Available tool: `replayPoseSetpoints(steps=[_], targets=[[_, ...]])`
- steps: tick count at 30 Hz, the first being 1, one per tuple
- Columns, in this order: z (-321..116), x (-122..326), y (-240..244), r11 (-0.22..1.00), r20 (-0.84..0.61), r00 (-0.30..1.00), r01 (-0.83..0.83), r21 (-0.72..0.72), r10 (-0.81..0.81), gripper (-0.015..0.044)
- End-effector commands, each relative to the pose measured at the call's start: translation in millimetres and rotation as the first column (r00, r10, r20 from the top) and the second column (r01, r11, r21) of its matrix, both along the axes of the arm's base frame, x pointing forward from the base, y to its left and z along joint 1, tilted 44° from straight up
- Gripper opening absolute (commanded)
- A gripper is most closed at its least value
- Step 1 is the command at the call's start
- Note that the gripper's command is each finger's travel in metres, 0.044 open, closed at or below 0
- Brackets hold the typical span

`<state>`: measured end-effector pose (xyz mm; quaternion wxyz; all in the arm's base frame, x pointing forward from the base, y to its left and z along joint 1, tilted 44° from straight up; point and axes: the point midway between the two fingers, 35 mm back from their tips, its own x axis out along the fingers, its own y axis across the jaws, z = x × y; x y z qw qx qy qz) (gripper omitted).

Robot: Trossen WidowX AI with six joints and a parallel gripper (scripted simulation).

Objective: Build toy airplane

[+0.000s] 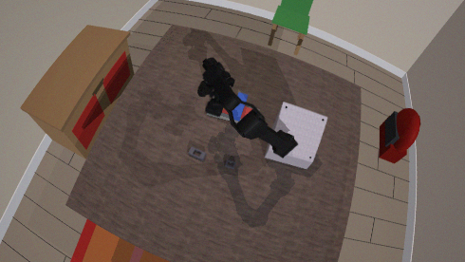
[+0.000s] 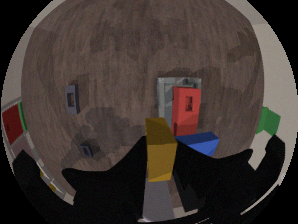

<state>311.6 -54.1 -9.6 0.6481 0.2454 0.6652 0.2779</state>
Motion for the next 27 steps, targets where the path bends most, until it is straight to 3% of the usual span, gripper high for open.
replayPoseSetpoints(steps=[1, 24, 27], targets=[[-9, 5, -6, 1.0, 0.007, 1.0, -0.004, -0.006, 0.004, 0.0], [-71, 16, -34, 1.0, 0.011, 1.0, -0.004, -0.003, 0.005, 0.0], [-70, 17, -34, 1.0, 0.011, 1.0, -0.004, -0.003, 0.005, 0.0067]])
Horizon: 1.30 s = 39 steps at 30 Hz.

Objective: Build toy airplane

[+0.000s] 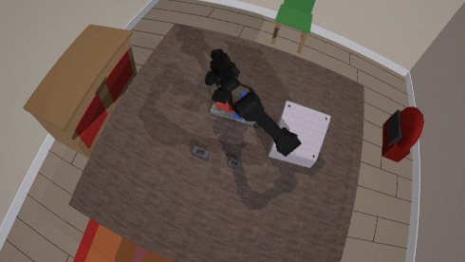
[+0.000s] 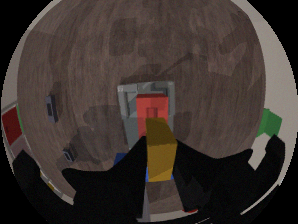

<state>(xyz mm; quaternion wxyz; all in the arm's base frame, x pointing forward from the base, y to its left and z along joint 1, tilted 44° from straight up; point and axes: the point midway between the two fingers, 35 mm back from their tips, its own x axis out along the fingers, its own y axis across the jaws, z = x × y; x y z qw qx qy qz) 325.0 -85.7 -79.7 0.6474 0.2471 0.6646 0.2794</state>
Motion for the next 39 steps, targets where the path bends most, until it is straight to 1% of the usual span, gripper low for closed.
replayPoseSetpoints(steps=[1, 29, 39], targets=[[0, 3, -2, 1.0, 0.011, 1.0, -0.005, -0.008, 0.005, 0.0067], [-1, 3, -3, 1.0, 0.011, 1.0, -0.005, -0.008, 0.005, 0.0067], [-12, 3, 8, 1.0, 0.012, 1.0, -0.005, -0.008, 0.005, 0.0067]])
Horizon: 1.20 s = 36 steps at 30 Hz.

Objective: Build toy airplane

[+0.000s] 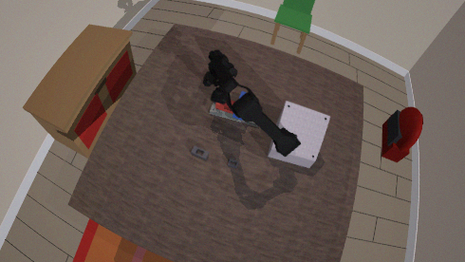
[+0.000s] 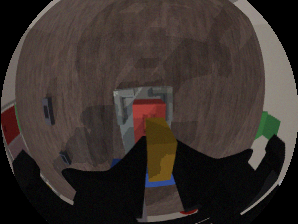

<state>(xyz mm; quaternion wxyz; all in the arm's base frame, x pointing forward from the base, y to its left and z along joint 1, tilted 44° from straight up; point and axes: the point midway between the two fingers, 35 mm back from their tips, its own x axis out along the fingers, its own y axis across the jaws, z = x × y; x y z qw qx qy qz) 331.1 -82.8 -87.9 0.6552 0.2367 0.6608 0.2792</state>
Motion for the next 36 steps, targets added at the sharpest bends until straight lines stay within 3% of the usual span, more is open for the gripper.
replayPoseSetpoints(steps=[1, 36], targets=[[-5, -3, 6, 1.0, -0.009, 1.0, 0.003, 0.008, -0.003, 0.0067], [-22, -5, 22, 1.0, -0.009, 1.0, 0.003, 0.01, -0.003, 0.0067]])
